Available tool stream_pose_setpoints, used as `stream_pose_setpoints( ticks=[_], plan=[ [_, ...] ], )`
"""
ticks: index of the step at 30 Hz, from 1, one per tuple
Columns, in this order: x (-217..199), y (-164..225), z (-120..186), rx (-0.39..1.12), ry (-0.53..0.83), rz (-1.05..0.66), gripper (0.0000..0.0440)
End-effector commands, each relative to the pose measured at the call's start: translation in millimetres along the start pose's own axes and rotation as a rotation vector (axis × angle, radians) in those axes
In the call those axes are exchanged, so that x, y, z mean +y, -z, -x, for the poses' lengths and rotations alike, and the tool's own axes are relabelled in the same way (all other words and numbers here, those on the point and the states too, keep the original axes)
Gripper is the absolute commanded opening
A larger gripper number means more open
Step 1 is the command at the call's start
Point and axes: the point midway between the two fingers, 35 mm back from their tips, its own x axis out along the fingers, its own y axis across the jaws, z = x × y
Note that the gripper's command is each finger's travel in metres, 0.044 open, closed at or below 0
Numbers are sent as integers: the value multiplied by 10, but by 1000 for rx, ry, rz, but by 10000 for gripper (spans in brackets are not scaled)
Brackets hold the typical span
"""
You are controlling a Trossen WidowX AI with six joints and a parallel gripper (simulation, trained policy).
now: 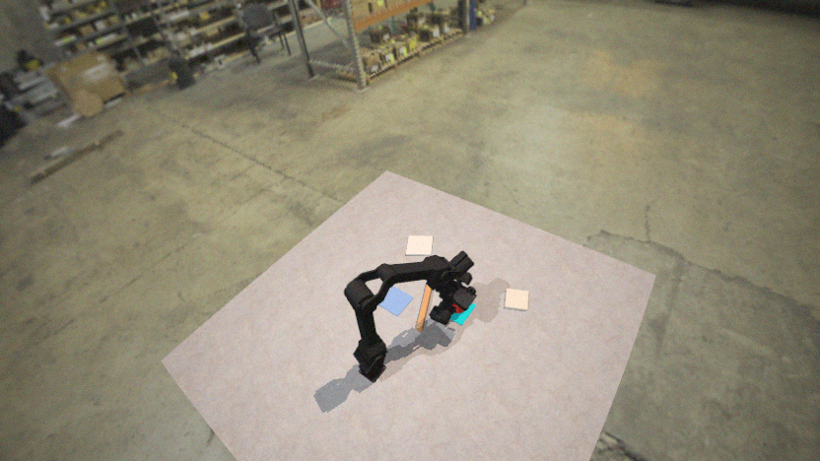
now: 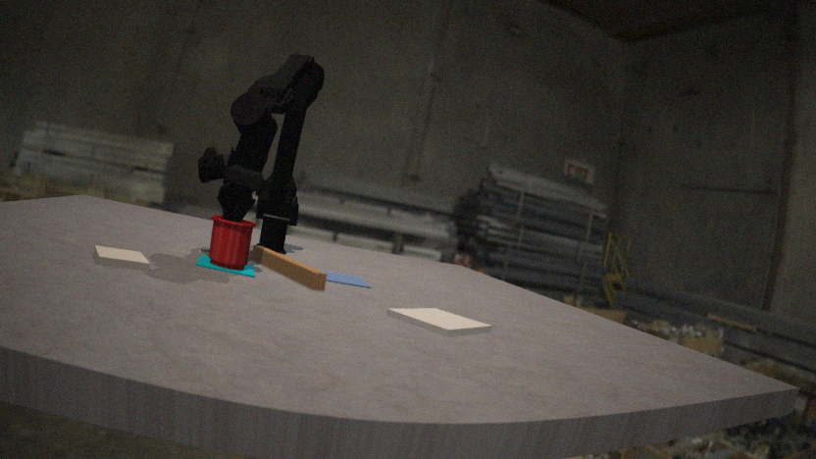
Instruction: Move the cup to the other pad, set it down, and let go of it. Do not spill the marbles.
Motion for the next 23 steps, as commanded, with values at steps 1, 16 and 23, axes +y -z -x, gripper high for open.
stream_pose_setpoints(
  ticks=[1,16,23],
  plan=[
    [-4,-9,76,7,-27,-4,189],
    [-6,-116,486,3,-121,-29,267],
    [37,-237,753,-21,-173,-42,364]
  ],
)
